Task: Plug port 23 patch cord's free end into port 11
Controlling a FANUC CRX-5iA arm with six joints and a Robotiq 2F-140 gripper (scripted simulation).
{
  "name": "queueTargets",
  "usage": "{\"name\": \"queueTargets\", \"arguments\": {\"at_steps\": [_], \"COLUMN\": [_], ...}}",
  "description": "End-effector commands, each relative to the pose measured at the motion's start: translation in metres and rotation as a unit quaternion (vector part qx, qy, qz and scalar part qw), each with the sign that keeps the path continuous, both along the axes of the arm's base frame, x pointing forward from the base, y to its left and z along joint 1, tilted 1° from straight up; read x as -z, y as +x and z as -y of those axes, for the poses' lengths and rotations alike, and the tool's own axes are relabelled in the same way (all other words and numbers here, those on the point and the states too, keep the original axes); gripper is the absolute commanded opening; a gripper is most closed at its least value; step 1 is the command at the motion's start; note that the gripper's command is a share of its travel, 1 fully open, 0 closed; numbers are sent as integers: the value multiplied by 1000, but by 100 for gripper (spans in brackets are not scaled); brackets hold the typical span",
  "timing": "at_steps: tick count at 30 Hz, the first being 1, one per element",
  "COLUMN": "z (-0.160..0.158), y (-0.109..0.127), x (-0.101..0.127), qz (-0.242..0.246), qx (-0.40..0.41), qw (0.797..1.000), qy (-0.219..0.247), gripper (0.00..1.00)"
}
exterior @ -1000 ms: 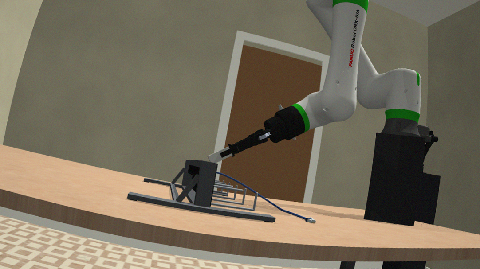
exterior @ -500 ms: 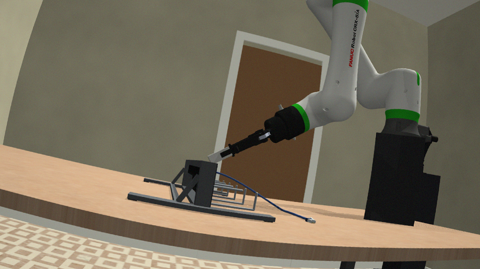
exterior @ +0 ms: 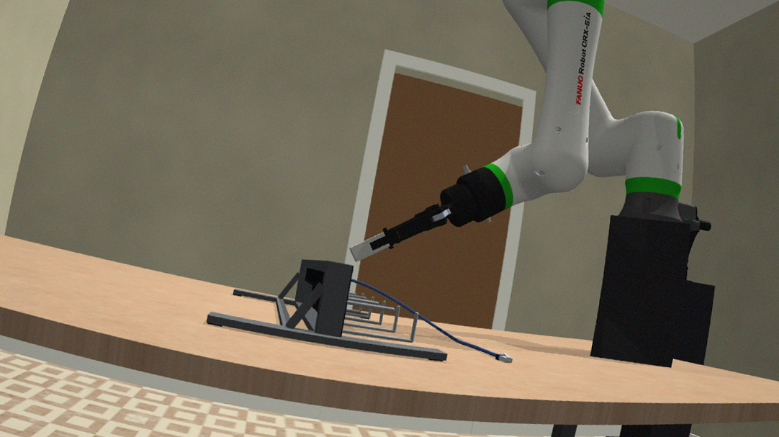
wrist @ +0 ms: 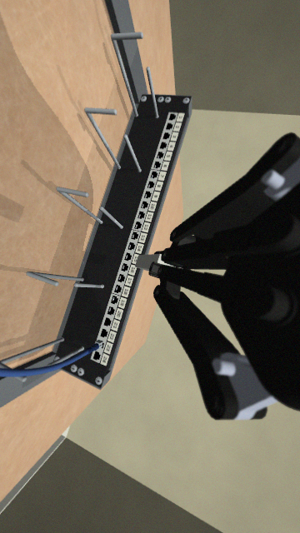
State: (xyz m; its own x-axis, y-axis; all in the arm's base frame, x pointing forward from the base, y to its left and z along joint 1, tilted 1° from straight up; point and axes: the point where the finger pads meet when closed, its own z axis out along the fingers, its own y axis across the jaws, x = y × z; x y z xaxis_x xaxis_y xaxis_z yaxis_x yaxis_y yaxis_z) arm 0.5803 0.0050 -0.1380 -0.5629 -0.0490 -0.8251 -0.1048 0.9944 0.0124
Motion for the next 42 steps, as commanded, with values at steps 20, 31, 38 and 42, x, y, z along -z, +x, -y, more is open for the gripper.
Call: {"name": "queueTargets", "arguments": {"at_steps": [20, 31, 38, 42], "z": [11, 19, 47, 57], "y": [-94, -93, -90, -89], "x": [-65, -65, -65, -65], "qz": [0, 0, 0, 0], "qx": [0, 0, 0, 0], "qw": [1000, 1000, 1000, 1000], "qy": [0, 0, 0, 0], "gripper": [0, 0, 0, 0]}}
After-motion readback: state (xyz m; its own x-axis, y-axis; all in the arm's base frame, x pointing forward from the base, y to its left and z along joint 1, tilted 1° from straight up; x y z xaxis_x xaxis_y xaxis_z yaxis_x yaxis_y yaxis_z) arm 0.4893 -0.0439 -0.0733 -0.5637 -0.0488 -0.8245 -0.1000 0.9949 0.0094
